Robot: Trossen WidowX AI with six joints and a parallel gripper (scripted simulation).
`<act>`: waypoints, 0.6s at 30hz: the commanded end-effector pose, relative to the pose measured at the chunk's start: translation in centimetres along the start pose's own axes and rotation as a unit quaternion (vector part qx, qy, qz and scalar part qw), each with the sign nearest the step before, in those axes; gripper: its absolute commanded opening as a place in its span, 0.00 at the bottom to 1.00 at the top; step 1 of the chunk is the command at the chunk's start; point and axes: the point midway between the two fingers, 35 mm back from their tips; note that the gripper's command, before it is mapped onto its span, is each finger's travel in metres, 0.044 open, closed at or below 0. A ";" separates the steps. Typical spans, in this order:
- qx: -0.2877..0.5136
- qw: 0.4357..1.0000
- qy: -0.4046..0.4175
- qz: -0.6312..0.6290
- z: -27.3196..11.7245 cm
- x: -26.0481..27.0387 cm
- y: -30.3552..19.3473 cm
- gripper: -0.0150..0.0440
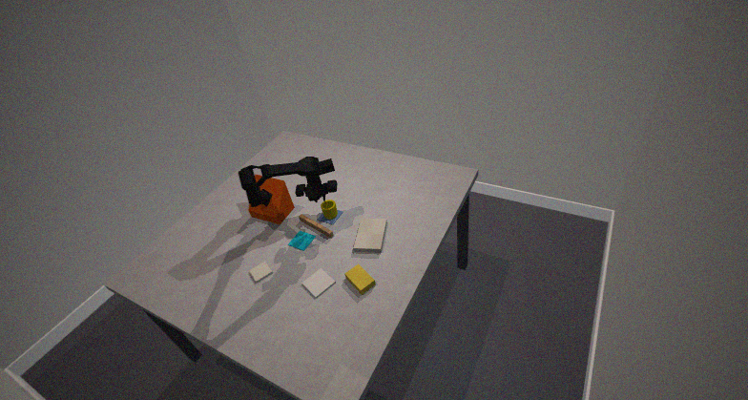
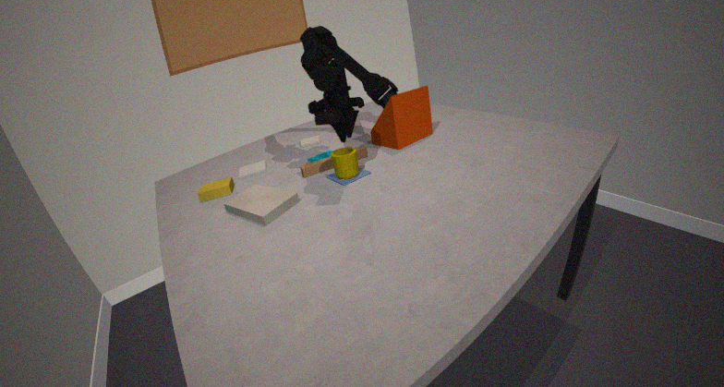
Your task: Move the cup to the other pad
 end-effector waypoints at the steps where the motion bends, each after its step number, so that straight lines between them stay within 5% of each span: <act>1: -0.002 1.000 -0.002 0.000 0.6 0.0 0.0 0.54; 18: -0.002 1.000 -0.002 0.000 3.4 0.1 0.1 0.54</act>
Point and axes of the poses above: the point midway between the two fingers, 35 mm back from their tips, its own z axis out along the fingers, its own x axis across the jaws, y = z × x, and after that the axes turned 3 degrees about z, right-handed
